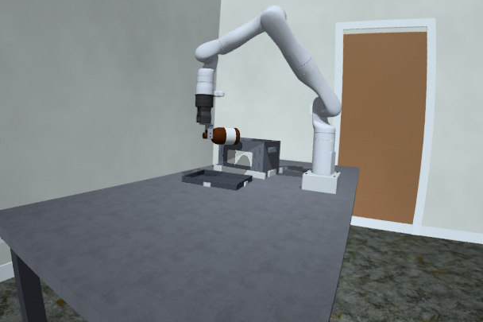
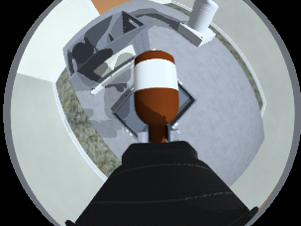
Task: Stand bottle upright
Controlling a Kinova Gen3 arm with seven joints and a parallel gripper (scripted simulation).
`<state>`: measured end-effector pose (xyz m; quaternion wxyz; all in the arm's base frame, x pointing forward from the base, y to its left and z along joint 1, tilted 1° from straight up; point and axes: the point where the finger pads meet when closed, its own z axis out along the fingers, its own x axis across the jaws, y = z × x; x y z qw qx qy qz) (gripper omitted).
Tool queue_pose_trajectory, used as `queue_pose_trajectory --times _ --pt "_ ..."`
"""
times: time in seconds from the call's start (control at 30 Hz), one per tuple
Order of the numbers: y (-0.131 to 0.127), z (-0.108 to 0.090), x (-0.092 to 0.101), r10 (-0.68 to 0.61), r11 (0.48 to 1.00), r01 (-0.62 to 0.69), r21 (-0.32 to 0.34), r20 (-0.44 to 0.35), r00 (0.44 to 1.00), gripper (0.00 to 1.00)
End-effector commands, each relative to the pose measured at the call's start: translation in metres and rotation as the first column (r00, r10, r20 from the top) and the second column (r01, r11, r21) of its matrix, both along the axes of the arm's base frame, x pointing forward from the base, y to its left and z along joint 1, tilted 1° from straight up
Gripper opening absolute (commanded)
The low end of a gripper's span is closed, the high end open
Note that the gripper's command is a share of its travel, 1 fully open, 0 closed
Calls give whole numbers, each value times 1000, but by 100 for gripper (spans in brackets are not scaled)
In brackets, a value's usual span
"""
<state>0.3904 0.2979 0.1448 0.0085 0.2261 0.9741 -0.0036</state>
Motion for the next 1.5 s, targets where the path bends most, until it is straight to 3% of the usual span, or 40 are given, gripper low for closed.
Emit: queue_pose_trajectory --times 0.0,0.7,1.47 --pt "0 1 0 -6 1000 6 1 2 1000 0" --pt "0 1 0 -241 970 241 6 3 971 0" --pt "0 1 0 -256 967 256 6 3 967 0"
